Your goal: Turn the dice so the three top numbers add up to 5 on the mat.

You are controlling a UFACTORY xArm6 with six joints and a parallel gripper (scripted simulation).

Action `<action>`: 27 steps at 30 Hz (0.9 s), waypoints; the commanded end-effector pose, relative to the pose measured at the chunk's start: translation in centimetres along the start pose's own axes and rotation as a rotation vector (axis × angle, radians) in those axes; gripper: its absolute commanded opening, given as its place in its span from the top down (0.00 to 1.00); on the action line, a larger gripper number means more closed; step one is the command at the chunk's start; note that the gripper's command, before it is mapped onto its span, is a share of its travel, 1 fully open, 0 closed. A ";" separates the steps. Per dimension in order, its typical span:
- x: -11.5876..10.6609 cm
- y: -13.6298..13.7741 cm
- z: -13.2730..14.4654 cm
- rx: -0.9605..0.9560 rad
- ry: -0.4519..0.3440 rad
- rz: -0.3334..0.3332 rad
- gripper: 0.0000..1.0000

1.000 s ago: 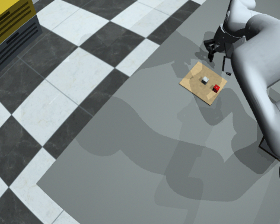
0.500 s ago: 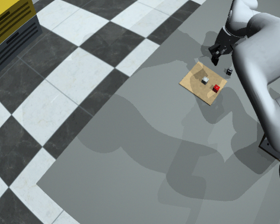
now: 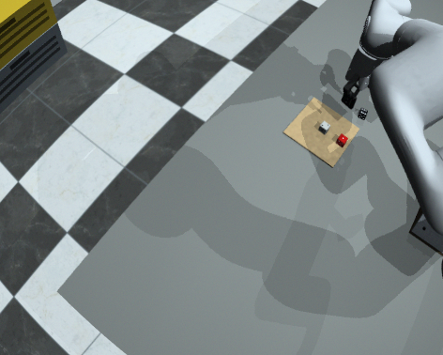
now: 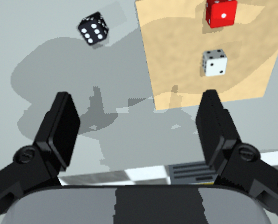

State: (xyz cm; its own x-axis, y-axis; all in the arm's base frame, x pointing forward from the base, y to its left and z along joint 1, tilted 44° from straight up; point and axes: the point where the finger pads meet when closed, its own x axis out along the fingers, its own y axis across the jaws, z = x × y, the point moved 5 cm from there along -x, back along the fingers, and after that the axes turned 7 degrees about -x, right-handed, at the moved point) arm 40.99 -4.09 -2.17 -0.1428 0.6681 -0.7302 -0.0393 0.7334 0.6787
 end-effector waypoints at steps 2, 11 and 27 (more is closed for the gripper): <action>-0.1 -0.5 -0.2 -0.194 -0.013 0.003 0.00; 0.0 -1.0 -0.4 -0.433 -0.013 0.002 0.00; 0.3 -2.0 -0.9 -0.849 -0.014 -0.001 0.00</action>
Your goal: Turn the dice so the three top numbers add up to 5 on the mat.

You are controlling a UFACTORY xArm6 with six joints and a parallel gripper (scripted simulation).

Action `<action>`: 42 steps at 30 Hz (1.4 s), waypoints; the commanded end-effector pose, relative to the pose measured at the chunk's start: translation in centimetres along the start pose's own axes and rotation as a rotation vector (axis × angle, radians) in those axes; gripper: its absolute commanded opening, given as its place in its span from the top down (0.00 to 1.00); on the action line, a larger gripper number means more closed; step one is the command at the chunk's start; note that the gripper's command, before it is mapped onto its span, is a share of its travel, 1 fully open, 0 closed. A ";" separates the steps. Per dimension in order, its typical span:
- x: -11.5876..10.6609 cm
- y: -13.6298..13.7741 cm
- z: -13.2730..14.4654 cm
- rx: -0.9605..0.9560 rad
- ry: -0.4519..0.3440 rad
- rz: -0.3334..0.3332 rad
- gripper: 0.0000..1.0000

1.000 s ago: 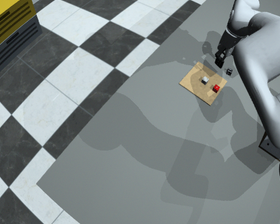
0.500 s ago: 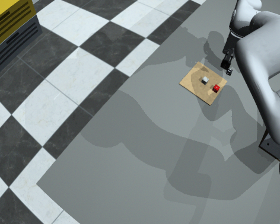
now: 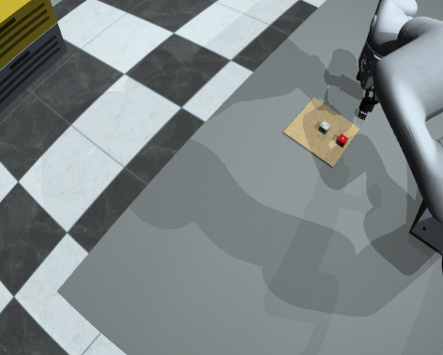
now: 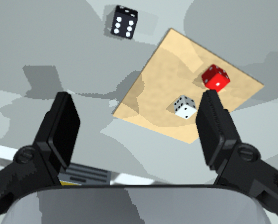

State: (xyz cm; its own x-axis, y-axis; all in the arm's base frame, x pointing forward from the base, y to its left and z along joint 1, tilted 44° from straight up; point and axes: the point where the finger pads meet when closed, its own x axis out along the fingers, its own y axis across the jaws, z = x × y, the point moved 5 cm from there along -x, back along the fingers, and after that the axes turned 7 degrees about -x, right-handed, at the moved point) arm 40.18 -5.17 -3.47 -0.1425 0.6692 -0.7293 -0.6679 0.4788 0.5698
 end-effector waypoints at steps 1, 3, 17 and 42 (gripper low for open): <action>-0.1 -0.2 -0.4 -0.173 -0.011 -0.006 0.00; 0.0 -0.3 -0.5 -0.229 -0.011 -0.007 0.00; 0.1 -0.6 -1.4 -0.584 -0.010 -0.008 0.00; 0.5 -1.1 -2.8 -1.147 -0.009 -0.011 0.00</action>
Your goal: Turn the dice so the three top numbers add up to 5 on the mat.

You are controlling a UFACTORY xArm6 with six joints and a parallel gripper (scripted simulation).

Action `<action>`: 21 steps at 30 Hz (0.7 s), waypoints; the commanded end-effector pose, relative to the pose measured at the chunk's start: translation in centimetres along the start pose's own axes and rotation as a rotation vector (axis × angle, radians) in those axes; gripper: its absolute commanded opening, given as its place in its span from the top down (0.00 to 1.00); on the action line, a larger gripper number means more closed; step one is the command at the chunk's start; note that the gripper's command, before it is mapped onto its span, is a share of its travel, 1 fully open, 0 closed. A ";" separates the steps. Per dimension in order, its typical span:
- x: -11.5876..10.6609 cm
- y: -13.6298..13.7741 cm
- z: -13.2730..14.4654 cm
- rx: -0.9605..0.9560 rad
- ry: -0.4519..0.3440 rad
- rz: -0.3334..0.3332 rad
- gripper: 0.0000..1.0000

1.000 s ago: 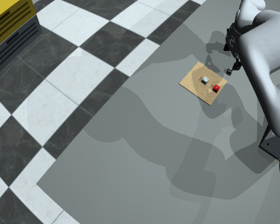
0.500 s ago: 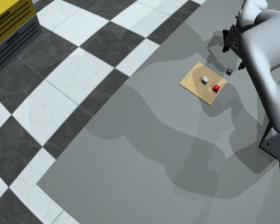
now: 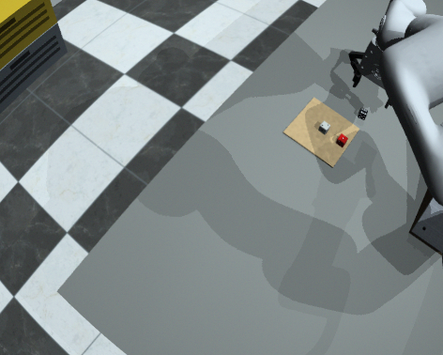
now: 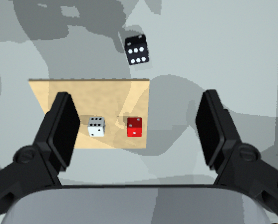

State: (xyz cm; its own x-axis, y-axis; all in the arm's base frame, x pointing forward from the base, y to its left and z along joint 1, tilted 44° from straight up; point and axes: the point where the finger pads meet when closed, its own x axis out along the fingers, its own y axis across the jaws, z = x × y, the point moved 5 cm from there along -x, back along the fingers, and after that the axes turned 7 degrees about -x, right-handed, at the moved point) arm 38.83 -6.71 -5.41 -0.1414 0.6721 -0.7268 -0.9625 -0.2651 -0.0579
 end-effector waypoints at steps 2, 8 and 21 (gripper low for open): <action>-0.1 0.1 -0.3 -0.114 0.001 -0.011 0.00; -0.1 0.2 -0.4 -0.172 0.001 -0.011 0.00; -0.1 0.3 -0.4 -0.187 0.001 -0.011 0.64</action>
